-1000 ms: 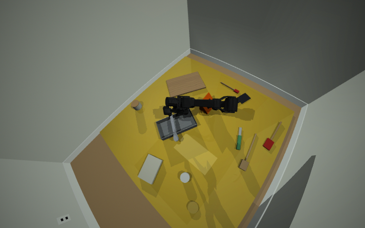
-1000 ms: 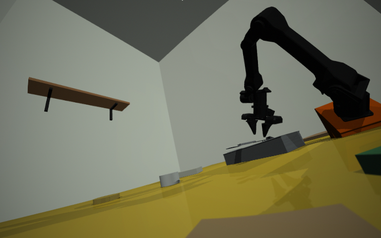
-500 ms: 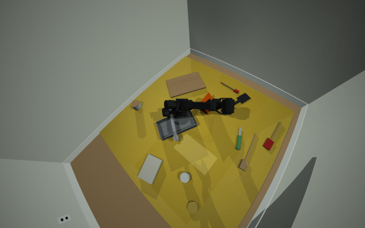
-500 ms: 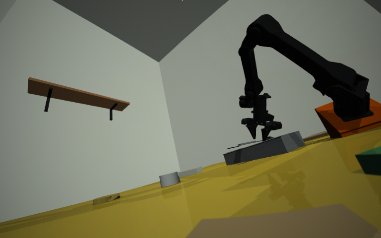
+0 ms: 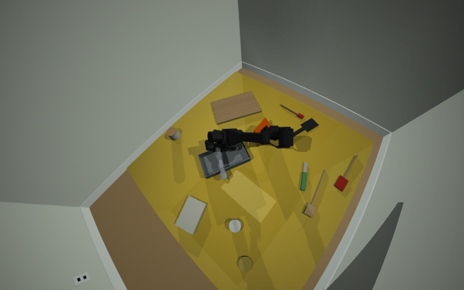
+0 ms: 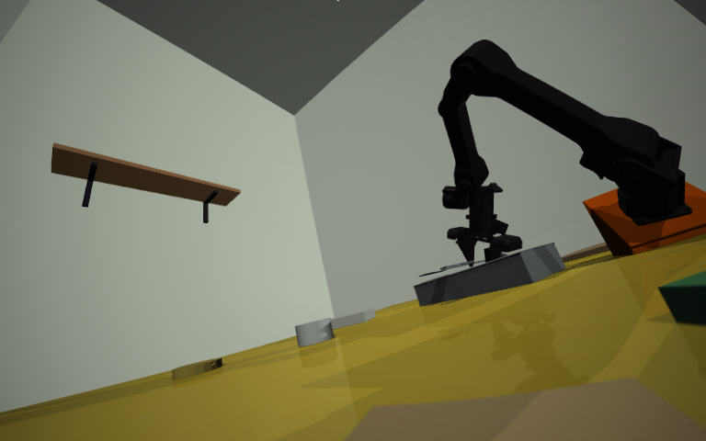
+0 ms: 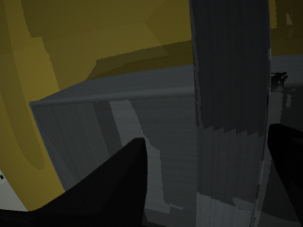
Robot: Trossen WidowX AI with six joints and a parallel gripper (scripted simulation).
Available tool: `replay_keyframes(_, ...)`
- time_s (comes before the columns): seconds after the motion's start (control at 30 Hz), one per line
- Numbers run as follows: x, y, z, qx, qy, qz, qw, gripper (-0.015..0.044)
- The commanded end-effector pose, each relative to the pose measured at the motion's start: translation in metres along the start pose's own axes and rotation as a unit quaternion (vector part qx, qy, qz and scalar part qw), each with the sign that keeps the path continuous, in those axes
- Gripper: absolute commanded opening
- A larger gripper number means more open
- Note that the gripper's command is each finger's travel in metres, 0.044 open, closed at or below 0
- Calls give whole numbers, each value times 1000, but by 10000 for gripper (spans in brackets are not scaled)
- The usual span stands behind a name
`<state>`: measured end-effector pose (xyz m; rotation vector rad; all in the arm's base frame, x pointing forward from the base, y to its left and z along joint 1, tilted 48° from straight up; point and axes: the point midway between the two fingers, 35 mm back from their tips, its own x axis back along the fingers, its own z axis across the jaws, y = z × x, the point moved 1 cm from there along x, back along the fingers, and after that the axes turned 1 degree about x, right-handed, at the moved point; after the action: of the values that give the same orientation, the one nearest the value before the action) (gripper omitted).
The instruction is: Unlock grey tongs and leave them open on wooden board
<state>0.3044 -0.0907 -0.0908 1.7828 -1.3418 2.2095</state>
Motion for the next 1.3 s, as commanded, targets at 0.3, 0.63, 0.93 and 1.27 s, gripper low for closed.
replay_keyframes(0.3,-21,-1,-4,-4,-2,3,1000,260)
replay_keyframes(0.63,-19,-1,-2,0,-1,1,1000,70)
replay_keyframes(0.93,-19,-1,-2,0,-1,1,1000,-10)
replay_keyframes(1.27,11,1,18,-1,-1,1,1000,-150)
